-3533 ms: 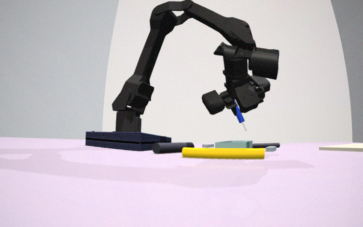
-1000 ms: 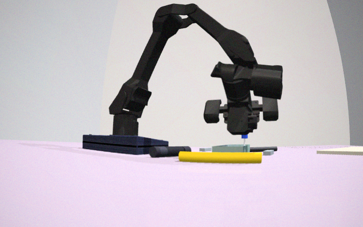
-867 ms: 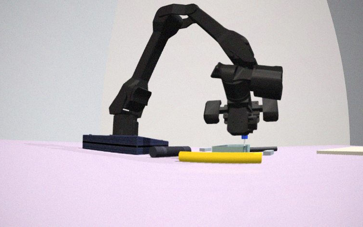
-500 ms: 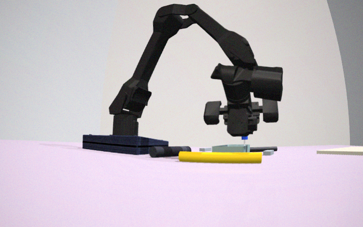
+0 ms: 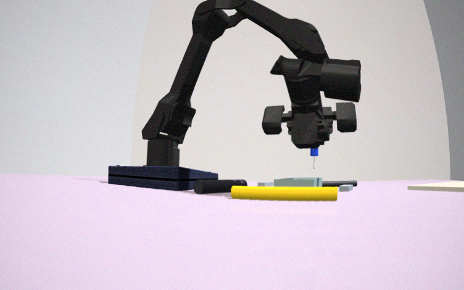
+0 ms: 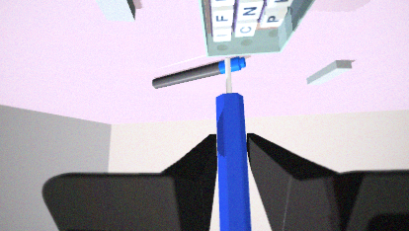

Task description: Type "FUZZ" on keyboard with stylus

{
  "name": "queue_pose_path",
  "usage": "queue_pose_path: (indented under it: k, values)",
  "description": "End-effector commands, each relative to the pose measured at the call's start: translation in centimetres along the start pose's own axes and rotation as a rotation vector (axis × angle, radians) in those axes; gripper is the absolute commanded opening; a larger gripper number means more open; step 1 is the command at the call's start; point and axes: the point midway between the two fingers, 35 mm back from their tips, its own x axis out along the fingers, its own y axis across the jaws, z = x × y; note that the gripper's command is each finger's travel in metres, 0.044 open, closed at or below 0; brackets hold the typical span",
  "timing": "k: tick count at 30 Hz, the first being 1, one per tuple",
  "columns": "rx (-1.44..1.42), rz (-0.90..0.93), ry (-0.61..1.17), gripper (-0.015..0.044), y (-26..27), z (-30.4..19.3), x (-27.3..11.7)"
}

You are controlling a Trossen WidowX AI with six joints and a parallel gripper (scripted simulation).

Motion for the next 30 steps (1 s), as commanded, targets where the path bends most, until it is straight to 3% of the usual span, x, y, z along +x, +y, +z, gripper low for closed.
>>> queue_pose_path:
  k: [1, 8, 11, 17, 30]
  values:
    - [-0.010, 0.003, 0.000, 0.0081, 0.2, -0.4, -0.3]
    - [0.002, -0.001, 0.000, 0.0064, 0.0, -0.2, -0.1]
    - [0.000, -0.001, 0.000, 0.0000, 0.0, -0.1, -0.5]
    - [-0.008, -0.001, 0.004, 0.0000, 0.1, 0.3, -2.0]
    - [-0.007, -0.001, 0.000, 0.0000, 0.1, 2.1, -1.0]
